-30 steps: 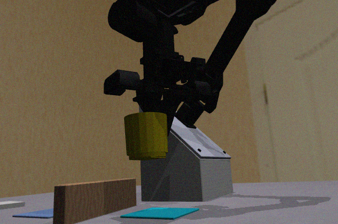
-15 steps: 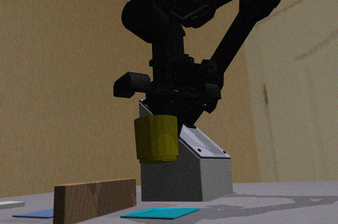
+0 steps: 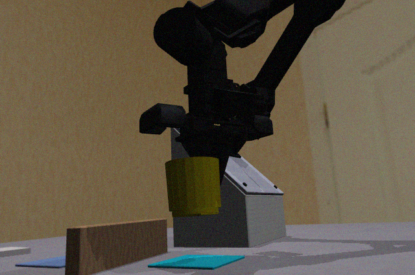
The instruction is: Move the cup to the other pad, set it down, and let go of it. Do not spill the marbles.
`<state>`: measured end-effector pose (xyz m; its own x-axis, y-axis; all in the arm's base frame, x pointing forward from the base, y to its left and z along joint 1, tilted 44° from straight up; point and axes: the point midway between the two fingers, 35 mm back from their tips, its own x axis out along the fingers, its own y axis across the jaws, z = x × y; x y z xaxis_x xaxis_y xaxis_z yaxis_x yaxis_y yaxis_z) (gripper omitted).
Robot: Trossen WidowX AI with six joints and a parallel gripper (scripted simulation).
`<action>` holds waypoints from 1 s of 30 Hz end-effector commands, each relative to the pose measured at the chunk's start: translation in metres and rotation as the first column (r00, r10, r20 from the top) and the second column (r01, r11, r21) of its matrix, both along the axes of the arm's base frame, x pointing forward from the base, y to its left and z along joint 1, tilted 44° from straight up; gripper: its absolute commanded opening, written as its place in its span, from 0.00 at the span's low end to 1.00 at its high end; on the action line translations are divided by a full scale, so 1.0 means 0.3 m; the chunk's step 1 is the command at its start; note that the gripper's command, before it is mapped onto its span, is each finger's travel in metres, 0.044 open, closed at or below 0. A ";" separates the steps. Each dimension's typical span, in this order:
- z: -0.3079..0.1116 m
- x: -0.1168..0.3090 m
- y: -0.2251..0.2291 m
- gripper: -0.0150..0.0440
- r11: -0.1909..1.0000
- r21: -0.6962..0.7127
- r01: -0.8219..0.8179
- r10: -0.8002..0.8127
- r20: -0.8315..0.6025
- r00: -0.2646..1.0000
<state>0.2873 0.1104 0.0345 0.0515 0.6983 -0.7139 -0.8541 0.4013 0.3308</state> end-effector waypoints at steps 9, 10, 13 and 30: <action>-0.042 -0.003 0.040 0.25 1.000 0.000 -0.001 0.001 -0.008 1.000; -0.045 -0.002 0.043 0.25 1.000 0.000 -0.001 0.001 -0.008 1.000; -0.055 -0.002 0.053 0.25 1.000 0.000 -0.001 0.001 -0.008 1.000; -0.108 -0.004 0.110 0.25 1.000 0.002 -0.001 0.001 -0.008 1.000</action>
